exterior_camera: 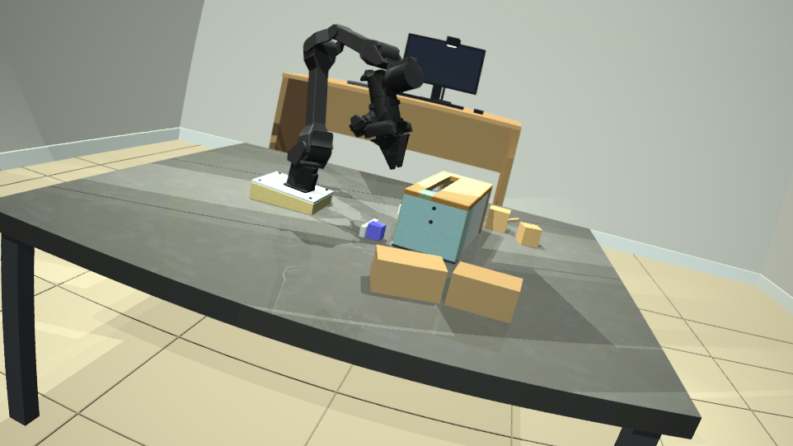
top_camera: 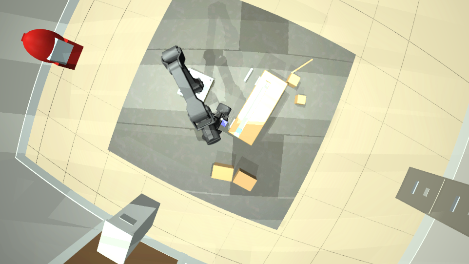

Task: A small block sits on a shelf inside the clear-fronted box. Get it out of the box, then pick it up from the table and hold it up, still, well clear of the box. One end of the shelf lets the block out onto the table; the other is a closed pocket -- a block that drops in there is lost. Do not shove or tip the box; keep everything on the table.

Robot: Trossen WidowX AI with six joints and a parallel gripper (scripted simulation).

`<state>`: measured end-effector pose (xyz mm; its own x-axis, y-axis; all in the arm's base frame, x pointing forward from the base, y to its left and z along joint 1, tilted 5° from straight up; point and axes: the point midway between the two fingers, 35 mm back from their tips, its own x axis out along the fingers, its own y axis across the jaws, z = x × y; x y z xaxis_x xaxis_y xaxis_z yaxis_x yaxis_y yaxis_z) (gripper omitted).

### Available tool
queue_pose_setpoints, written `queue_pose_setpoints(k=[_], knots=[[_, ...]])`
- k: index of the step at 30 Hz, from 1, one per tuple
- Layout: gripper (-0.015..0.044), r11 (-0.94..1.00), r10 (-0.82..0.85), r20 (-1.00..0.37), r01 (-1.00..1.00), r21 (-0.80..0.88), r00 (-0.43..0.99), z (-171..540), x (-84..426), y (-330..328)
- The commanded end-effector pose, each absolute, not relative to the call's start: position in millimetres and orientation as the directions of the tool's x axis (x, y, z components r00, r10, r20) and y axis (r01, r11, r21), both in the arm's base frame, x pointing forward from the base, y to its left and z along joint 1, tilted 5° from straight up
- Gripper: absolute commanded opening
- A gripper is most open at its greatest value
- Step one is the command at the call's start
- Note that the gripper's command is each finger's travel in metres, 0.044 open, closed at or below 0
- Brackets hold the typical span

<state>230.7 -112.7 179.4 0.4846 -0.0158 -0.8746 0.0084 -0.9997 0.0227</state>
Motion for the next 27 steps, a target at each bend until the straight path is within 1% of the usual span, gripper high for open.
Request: queue_pose_setpoints(k=[1,6,13,27], knots=[[0.0285,-0.999,-0.011,-0.871,-0.036,-0.008,0.492,179.0,230.3,-112.4],[0.0285,-0.999,-0.011,-0.871,-0.036,-0.008,0.492,170.4,232.9,-113.5],[0.0285,-0.999,-0.010,-0.871,-0.036,-0.009,0.492,87.6,242.5,-113.9],[0.0285,-0.999,-0.010,-0.871,-0.036,-0.009,0.492,71.6,244.7,-114.3]])
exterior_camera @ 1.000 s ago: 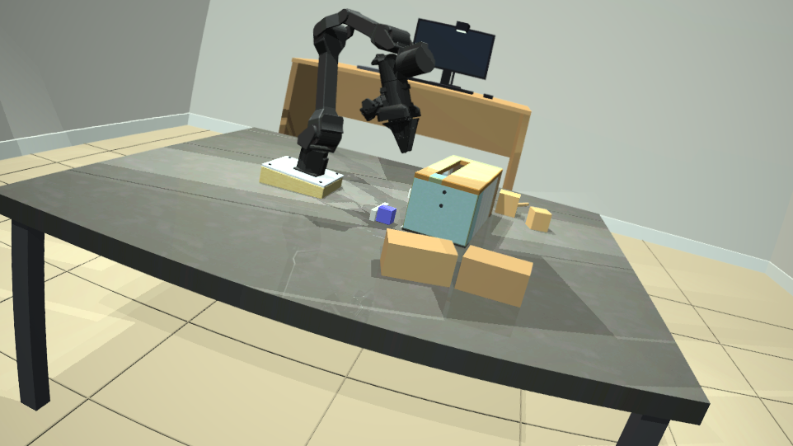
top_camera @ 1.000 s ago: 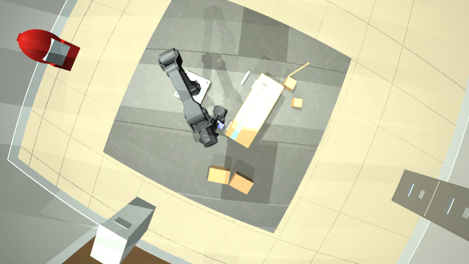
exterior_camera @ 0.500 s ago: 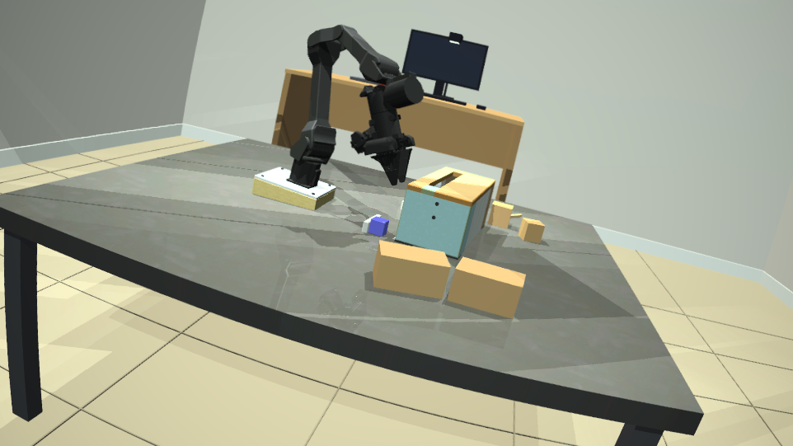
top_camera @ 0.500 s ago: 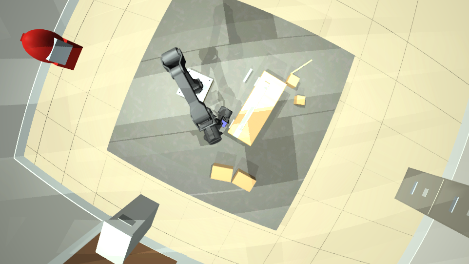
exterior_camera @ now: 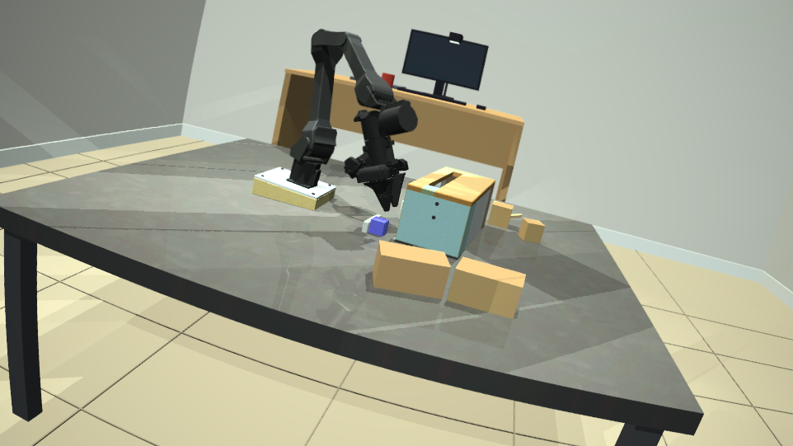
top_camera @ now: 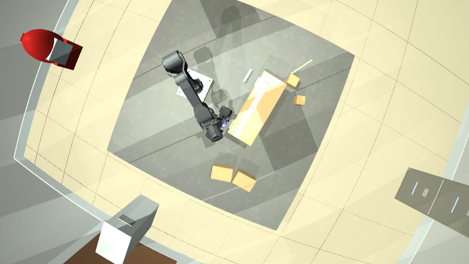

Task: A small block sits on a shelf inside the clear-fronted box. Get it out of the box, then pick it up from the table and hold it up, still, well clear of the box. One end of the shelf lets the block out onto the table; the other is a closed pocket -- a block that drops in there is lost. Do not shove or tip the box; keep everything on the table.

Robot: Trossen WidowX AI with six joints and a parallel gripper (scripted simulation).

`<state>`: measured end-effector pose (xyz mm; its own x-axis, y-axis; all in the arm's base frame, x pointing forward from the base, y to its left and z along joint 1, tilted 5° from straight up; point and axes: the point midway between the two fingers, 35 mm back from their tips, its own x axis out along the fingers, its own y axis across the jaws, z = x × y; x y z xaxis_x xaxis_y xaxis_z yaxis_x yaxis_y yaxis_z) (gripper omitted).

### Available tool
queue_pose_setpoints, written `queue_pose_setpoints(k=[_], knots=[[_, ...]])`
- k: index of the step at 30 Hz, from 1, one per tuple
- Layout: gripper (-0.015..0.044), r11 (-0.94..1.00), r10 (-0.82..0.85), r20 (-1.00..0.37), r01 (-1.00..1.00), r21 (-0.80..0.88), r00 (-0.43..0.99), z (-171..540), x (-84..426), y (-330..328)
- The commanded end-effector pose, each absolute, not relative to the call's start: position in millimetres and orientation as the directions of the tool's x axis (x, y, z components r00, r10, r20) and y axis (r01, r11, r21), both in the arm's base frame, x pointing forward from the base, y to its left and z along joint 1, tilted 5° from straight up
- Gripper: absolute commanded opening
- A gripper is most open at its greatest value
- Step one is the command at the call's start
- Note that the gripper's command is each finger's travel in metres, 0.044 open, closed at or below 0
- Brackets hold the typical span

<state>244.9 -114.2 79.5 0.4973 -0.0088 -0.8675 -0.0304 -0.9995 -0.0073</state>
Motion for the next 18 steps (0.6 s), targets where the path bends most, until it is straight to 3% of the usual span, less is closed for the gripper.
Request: queue_pose_setpoints(k=[1,18], knots=[[0.0285,-0.999,-0.010,-0.871,-0.036,-0.009,0.492,70.0,244.9,-114.3],[0.0285,-0.999,-0.010,-0.871,-0.036,-0.009,0.492,42.8,246.7,-113.7]])
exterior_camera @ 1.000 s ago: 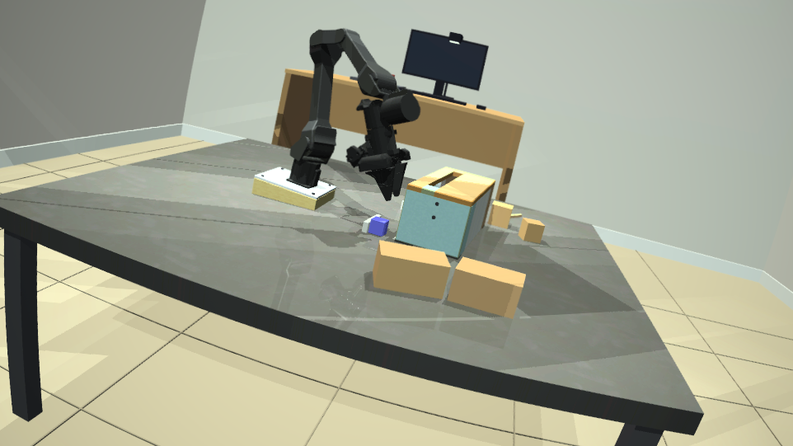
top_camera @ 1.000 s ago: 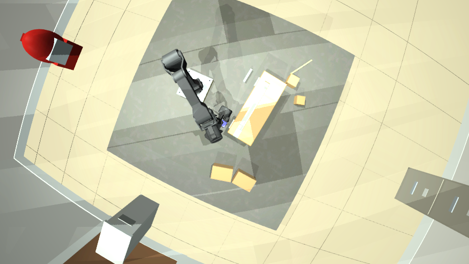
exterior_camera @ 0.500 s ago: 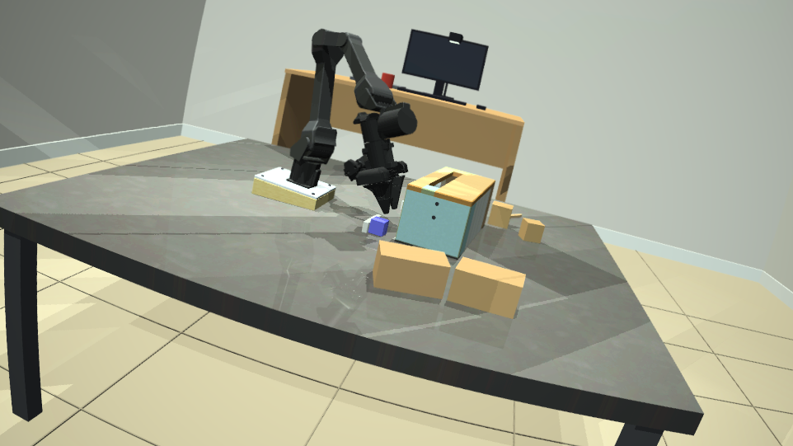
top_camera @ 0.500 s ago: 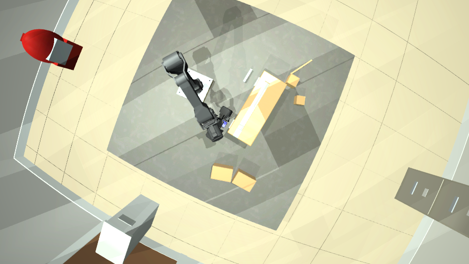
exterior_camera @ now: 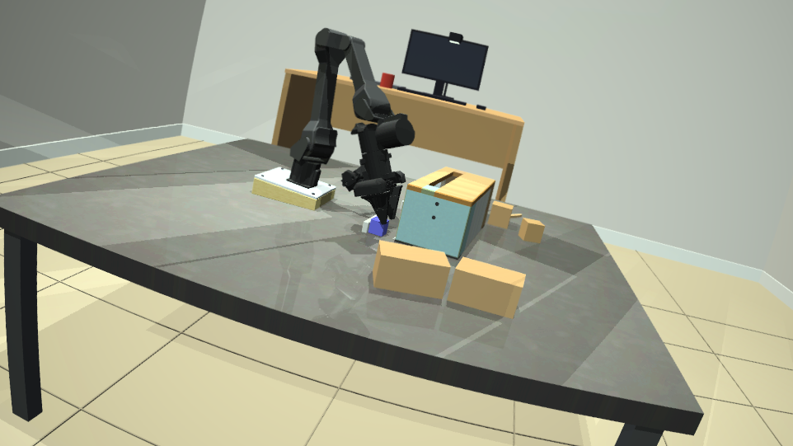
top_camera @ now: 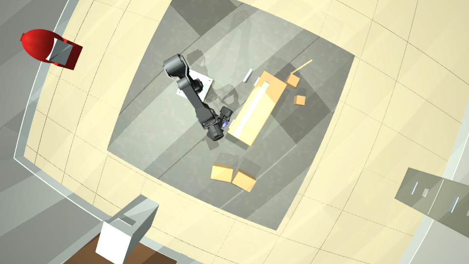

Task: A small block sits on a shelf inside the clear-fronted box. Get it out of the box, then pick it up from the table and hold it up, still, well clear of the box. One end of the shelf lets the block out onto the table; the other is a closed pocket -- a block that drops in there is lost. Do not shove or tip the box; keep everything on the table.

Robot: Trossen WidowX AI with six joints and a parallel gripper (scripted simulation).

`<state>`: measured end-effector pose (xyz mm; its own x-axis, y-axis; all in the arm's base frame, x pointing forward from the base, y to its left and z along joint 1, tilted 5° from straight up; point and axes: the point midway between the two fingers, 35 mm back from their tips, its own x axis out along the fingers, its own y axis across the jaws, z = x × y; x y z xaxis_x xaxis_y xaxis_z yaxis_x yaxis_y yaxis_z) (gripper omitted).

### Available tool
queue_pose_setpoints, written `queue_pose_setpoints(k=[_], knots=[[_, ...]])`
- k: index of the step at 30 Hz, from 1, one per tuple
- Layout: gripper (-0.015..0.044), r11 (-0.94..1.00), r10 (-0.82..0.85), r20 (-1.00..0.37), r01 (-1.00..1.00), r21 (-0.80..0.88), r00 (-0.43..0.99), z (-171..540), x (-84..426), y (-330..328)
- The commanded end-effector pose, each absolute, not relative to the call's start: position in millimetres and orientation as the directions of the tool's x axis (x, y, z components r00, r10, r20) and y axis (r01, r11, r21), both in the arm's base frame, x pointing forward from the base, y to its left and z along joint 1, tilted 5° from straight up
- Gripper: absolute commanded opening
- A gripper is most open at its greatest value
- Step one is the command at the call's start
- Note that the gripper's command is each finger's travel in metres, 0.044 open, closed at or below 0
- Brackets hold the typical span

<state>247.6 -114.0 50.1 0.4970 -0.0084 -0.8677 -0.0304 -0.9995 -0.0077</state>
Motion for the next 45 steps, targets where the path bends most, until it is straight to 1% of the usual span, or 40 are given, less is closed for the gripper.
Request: queue_pose_setpoints(k=[1,13,21,24,26,35,40,45], knots=[[0.0285,-0.999,-0.010,-0.871,-0.036,-0.009,0.492,41.2,246.6,-113.6],[0.0285,-0.999,-0.010,-0.871,-0.036,-0.009,0.492,25.1,245.8,-112.0],[0.0075,-0.999,-0.010,-0.871,-0.036,-0.009,0.492,25.1,245.8,-112.0],[0.0055,-0.999,-0.010,-0.871,-0.036,-0.009,0.492,25.1,245.8,-112.0],[0.0002,-0.999,-0.010,-0.871,-0.036,-0.009,0.492,29.1,246.1,-112.3],[0.0000,-0.999,-0.007,-0.870,-0.031,-0.009,0.493,83.7,241.3,-112.5],[0.0000,-0.999,-0.010,-0.870,-0.036,-0.009,0.493,89.1,240.3,-112.3],[0.0000,-0.986,-0.072,-0.863,-0.165,-0.013,0.501,119.4,237.4,-115.9]])
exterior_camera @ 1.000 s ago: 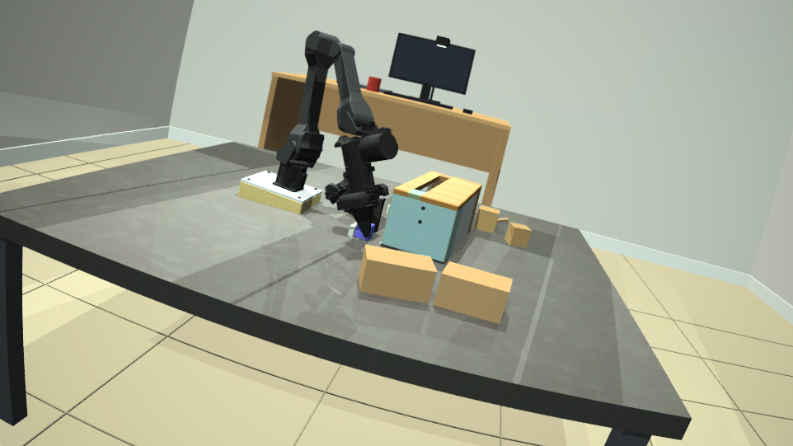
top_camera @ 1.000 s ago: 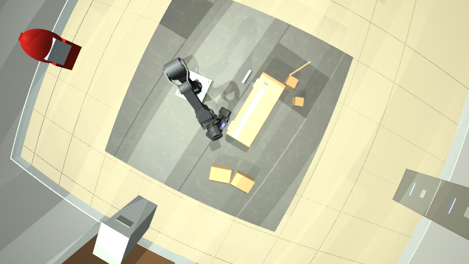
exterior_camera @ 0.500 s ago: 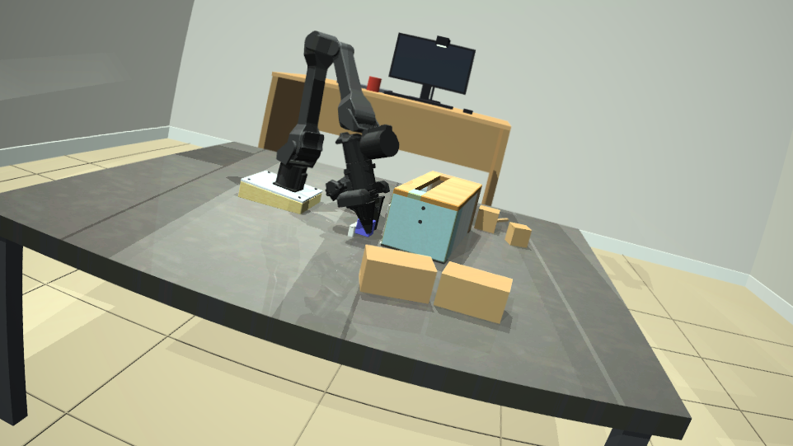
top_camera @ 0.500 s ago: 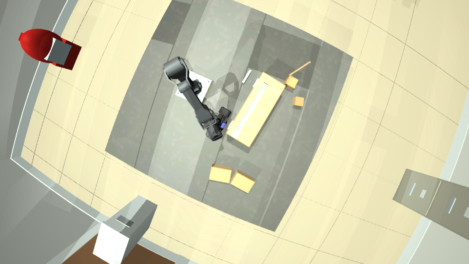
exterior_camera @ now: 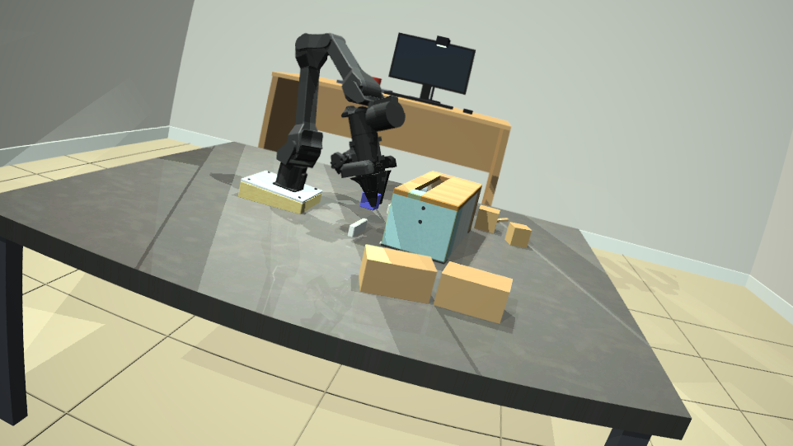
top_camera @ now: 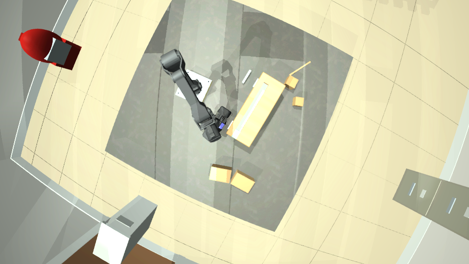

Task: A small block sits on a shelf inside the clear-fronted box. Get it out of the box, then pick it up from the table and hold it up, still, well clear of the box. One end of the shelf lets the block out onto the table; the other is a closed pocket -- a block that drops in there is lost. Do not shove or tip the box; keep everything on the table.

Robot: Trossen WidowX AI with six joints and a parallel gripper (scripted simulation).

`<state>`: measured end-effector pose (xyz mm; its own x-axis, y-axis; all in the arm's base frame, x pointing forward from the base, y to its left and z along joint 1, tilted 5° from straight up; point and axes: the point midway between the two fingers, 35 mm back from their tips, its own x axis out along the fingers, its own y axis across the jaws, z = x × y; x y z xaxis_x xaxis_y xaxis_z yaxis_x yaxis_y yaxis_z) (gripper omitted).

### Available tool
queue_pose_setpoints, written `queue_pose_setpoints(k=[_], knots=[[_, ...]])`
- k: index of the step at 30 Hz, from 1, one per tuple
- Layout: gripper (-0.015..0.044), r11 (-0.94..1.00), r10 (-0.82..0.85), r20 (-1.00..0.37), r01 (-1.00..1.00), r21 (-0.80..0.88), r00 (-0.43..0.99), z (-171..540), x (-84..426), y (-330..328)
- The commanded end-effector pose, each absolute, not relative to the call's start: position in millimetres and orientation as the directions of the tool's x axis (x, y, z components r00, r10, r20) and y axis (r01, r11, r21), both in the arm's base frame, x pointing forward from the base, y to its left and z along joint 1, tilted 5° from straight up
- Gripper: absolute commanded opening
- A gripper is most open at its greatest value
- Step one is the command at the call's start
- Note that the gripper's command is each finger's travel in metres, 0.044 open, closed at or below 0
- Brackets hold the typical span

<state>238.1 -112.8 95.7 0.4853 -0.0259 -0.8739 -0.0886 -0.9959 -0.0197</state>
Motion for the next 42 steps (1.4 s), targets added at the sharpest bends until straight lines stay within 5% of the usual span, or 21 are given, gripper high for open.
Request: queue_pose_setpoints(k=[1,10,42], knots=[[0.0000,-0.981,-0.087,-0.860,-0.195,-0.015,0.502,126.5,236.2,-116.4],[0.0000,-0.901,-0.205,-0.831,-0.432,-0.046,0.516,185.2,217.7,-115.8],[0.0000,-0.898,-0.207,-0.831,-0.437,-0.047,0.517,186.3,217.2,-115.7]])
